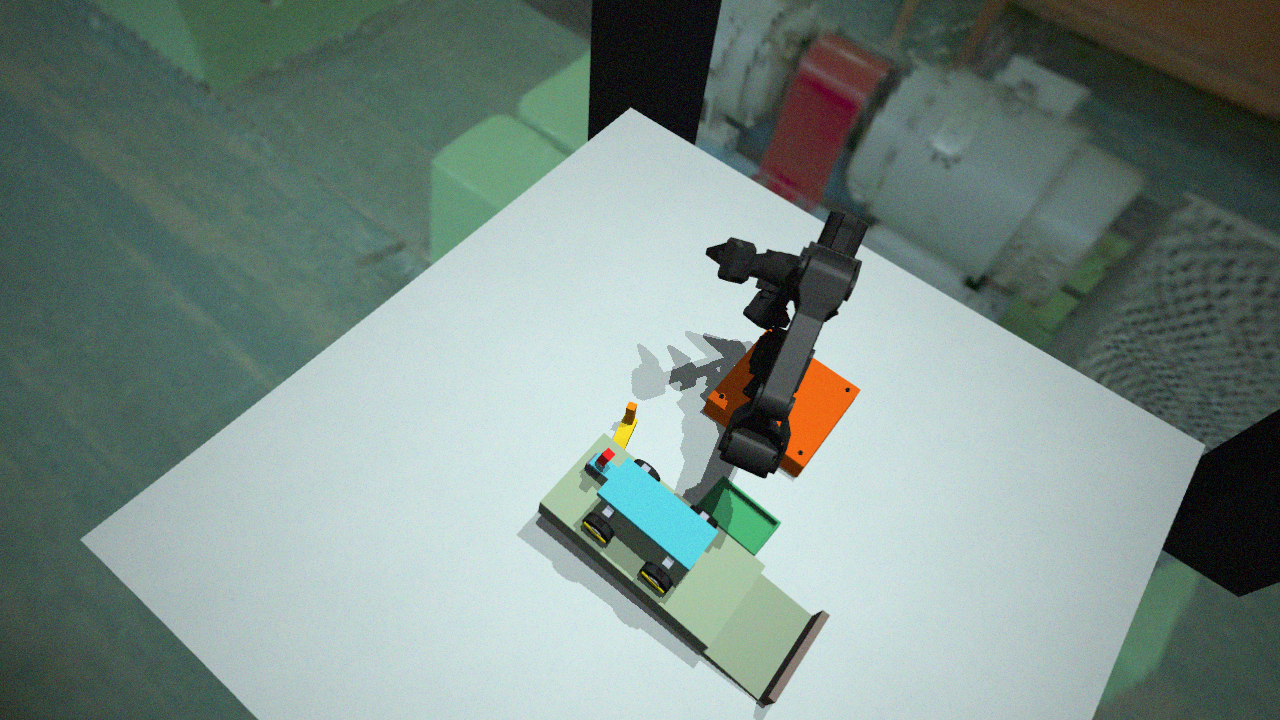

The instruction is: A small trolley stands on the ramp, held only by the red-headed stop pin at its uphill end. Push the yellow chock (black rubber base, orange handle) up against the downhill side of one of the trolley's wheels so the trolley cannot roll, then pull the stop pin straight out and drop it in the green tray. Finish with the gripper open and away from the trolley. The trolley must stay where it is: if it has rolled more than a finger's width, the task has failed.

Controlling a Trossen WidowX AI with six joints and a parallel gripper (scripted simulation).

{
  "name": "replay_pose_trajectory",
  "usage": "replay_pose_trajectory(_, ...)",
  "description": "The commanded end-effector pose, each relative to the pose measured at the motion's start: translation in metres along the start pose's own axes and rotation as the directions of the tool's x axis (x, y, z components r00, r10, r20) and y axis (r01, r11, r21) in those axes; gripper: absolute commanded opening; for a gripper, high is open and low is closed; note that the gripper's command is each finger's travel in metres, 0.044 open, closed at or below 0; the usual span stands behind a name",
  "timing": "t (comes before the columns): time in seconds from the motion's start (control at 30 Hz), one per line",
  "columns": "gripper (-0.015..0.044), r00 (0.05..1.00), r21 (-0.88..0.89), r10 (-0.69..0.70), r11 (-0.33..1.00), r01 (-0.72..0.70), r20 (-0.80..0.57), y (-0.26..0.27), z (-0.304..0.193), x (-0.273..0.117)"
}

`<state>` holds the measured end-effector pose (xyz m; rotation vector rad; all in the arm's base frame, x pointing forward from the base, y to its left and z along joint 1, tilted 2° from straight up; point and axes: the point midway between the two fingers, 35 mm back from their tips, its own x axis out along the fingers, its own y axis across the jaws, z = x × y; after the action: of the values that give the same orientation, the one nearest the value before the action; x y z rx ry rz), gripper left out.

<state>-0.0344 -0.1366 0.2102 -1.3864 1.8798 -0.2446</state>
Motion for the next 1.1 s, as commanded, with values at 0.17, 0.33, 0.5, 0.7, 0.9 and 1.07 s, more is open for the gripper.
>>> replay_pose_trajectory(0.17, 0.0243, 0.997, -0.241, -0.023, 0.97, 0.04, 0.071, -0.003, 0.003, 0.002)
replay_pose_trajectory(0.33, 0.019, 0.988, -0.491, -0.045, 0.864, 0.114, 0.151, -0.005, 0.006, 0.004)
replay_pose_trajectory(0.5, 0.019, 0.971, -0.697, -0.061, 0.687, 0.208, 0.23, -0.008, 0.009, 0.007)
replay_pose_trajectory(0.7, 0.019, 0.943, -0.859, -0.073, 0.395, 0.325, 0.324, -0.012, 0.013, 0.012)
replay_pose_trajectory(0.9, 0.019, 0.907, -0.907, -0.076, 0.05, 0.418, 0.414, -0.016, 0.018, 0.016)
replay_pose_trajectory(1.07, 0.019, 0.872, -0.855, -0.071, -0.249, 0.455, 0.485, -0.02, 0.023, 0.021)
